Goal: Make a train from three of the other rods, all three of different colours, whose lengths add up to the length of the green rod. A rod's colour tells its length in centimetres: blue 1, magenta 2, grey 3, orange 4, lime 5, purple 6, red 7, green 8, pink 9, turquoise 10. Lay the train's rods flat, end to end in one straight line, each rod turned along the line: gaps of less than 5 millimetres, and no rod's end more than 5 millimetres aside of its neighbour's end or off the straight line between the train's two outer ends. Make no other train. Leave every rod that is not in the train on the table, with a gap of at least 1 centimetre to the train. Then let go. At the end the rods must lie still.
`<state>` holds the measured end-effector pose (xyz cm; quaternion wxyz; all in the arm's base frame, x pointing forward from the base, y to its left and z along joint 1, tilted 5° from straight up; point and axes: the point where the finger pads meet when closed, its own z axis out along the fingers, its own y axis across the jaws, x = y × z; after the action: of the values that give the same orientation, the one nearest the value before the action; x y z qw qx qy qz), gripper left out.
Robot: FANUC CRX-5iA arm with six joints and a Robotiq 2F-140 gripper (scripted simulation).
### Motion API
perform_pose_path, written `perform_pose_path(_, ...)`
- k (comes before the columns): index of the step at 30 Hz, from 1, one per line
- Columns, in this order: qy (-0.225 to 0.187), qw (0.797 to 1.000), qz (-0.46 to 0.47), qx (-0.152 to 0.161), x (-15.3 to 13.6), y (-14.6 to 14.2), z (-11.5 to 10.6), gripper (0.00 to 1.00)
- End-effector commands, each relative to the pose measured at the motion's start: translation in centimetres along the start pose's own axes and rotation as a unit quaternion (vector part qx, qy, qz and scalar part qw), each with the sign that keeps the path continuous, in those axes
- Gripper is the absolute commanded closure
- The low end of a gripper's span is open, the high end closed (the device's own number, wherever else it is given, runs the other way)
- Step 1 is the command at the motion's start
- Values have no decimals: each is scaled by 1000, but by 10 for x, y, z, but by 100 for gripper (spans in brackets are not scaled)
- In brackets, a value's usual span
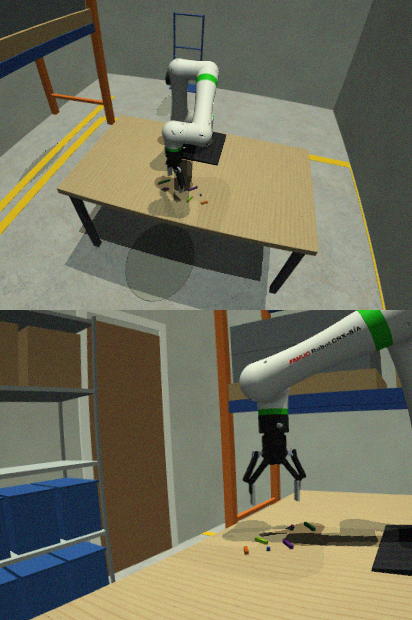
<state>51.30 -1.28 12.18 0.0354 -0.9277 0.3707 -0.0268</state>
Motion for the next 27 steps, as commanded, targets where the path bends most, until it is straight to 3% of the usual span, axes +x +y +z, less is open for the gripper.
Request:
perform_pose_path(1,5,996,83,-3,-3,-4,1,0)
perform_pose_path(8,6,988,157,-3,-6,-8,1,0)
perform_pose_path(23,6,921,391,-1,-15,-21,3,0)
perform_pose_path(25,6,921,391,-1,-15,-21,3,0)
perform_pose_path(26,6,903,430,0,-17,-23,4,0)
perform_pose_path(27,6,897,442,0,-17,-23,4,0)
